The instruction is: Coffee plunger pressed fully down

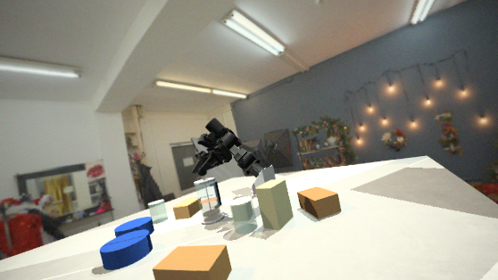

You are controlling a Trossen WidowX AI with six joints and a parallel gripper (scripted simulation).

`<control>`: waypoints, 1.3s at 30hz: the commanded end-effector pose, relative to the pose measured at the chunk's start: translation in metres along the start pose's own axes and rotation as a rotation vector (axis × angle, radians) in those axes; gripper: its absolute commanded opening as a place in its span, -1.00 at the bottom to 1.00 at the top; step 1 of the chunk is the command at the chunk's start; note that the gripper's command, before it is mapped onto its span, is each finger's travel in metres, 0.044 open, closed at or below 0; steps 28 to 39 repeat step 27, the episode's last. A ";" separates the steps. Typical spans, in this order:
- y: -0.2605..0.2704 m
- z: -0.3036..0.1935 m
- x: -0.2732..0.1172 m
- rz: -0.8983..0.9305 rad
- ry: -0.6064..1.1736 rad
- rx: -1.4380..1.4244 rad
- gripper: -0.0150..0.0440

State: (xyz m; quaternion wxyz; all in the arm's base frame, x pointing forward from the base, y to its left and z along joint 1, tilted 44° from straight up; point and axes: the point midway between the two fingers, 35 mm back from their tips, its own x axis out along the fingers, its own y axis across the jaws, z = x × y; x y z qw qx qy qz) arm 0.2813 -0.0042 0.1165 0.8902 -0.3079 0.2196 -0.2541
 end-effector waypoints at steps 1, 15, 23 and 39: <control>0.000 0.000 0.000 0.003 0.000 0.002 0.82; 0.004 0.041 -0.035 0.009 0.030 -0.005 1.00; -0.004 0.059 -0.054 -0.002 0.016 -0.014 1.00; -0.003 0.058 -0.055 -0.001 0.016 -0.015 1.00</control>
